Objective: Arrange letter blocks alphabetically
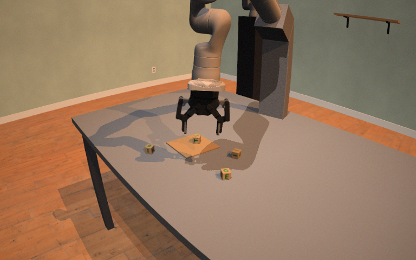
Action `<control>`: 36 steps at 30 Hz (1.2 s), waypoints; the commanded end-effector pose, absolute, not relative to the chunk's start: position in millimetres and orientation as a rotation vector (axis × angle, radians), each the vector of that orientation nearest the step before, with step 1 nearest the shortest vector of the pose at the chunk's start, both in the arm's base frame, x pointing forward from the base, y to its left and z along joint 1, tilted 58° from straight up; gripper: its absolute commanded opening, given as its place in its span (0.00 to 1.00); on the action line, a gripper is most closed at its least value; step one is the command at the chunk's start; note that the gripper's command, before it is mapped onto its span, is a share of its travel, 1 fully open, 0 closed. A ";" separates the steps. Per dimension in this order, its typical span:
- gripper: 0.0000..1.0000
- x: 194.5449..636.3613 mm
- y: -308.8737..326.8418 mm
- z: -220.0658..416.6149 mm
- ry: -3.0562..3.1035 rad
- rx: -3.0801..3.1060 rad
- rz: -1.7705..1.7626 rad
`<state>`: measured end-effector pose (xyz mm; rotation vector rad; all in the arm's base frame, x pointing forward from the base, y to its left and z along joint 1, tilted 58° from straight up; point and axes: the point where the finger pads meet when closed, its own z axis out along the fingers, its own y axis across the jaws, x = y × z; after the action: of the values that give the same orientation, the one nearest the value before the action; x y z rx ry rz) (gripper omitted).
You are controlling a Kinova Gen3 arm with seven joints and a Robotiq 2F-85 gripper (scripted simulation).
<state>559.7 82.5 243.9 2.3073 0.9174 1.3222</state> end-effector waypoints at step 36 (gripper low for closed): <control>1.00 525.7 158.7 250.4 1.136 2.216 1.311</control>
<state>525.8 158.5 250.0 2.2159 1.1366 1.3098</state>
